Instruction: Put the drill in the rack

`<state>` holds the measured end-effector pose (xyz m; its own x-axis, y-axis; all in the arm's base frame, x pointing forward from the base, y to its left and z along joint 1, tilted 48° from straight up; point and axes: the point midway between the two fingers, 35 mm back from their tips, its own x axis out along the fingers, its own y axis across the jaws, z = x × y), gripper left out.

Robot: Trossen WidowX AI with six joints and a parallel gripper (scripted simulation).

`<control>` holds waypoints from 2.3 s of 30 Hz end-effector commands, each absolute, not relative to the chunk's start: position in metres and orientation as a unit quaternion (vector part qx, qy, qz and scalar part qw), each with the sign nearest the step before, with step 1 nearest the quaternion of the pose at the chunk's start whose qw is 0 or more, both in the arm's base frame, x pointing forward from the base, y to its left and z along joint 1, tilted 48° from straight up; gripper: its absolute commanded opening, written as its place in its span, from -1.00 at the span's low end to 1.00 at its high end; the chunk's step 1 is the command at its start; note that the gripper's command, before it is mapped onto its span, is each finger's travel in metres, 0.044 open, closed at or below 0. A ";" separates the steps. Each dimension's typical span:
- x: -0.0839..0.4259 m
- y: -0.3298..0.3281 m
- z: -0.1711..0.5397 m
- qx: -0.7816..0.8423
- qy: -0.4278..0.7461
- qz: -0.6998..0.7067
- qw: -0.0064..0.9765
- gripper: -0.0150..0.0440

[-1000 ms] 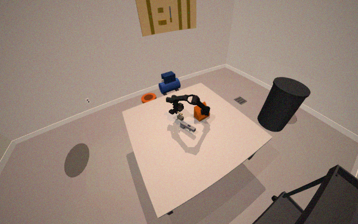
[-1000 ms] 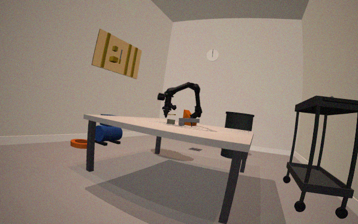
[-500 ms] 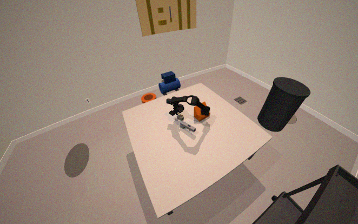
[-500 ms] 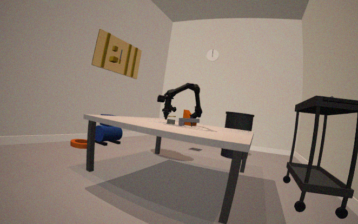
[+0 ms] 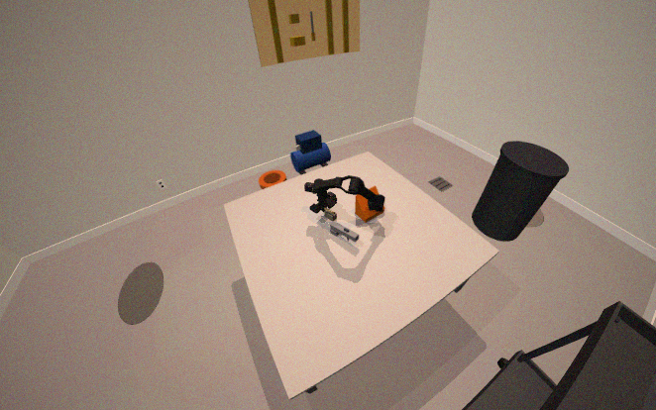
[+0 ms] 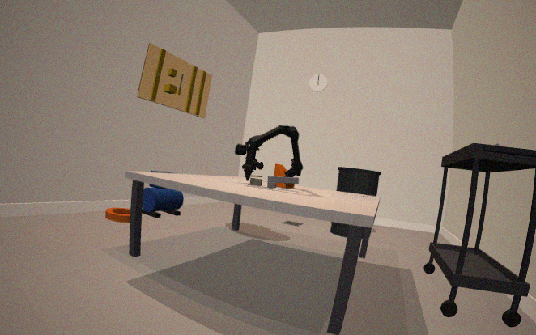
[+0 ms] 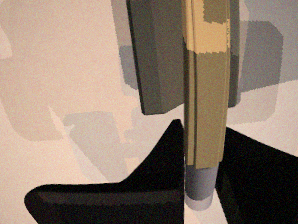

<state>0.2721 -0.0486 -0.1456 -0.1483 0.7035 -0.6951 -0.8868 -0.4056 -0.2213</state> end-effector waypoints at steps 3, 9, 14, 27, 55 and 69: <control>0.269 -0.042 -0.150 -0.374 0.122 0.749 0.533 -0.49; 0.268 -0.039 -0.154 -0.374 0.122 0.749 0.533 -0.49; 0.266 -0.036 -0.156 -0.373 0.121 0.749 0.533 -0.49; 0.264 -0.034 -0.156 -0.373 0.121 0.749 0.533 -0.49; 0.269 -0.045 -0.152 -0.379 0.123 0.746 0.534 1.00; 0.276 -0.088 -0.110 -0.374 0.123 0.749 0.533 1.00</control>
<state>0.2725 -0.0772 -0.1196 -0.1517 0.7097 -0.6880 -0.8937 -0.3958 -0.2113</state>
